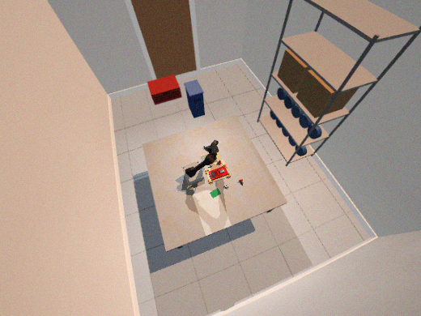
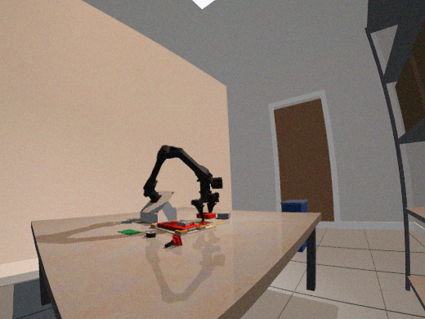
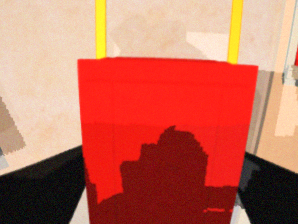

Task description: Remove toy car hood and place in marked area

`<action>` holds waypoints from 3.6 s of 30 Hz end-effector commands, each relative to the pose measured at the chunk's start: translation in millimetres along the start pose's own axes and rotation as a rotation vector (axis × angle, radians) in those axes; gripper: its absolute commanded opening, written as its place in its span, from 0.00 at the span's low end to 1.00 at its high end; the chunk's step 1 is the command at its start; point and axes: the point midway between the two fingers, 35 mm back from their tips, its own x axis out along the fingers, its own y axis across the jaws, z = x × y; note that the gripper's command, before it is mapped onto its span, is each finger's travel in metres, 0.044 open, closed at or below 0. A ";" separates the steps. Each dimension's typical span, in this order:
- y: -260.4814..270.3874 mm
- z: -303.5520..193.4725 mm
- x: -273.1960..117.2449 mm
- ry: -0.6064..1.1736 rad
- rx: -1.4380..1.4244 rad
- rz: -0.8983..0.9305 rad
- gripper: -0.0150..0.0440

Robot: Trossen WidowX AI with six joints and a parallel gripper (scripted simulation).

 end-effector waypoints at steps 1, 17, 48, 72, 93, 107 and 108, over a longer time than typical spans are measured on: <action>-1.2 -1.3 3.1 0.000 -0.006 -0.006 0.25; -1.5 -1.6 9.4 0.000 -0.006 -0.007 0.25; -1.9 -1.7 24.7 0.000 -0.006 -0.007 0.25; 0.1 0.1 9.1 0.002 -0.001 -0.003 1.00; 0.8 -0.8 -47.9 0.004 -0.001 -0.009 1.00; 0.8 -0.8 -47.9 0.004 -0.001 -0.009 1.00; 0.8 -0.8 -47.9 0.004 -0.001 -0.009 1.00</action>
